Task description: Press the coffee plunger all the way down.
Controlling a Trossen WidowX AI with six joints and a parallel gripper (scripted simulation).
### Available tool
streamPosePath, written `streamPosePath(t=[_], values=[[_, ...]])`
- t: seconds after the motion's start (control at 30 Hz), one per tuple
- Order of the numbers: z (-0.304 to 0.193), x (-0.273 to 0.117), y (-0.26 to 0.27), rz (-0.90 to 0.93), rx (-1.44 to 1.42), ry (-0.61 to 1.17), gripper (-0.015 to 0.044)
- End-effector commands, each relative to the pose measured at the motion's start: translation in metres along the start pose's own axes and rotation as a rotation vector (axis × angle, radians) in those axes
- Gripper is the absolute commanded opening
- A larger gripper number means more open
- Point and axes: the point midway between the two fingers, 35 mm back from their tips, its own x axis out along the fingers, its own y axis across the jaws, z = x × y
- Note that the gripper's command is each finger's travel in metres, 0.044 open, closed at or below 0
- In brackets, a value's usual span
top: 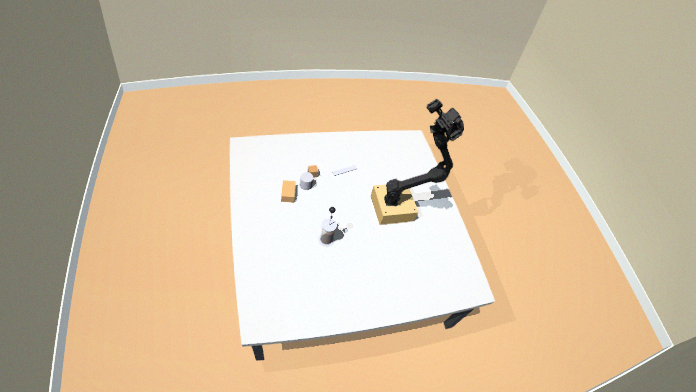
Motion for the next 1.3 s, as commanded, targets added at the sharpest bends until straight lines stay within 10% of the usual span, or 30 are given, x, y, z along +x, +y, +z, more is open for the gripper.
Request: streamPosePath(t=[0.0,0.87,1.27], values=[[-0.051,0.004,-0.038,-0.089,0.074,0.102,0.044],[-0.434,-0.119,-0.056,-0.309,0.341,1.166,0.044],[-0.501,-0.216,0.005,-0.183,0.297,1.564,0.044]])
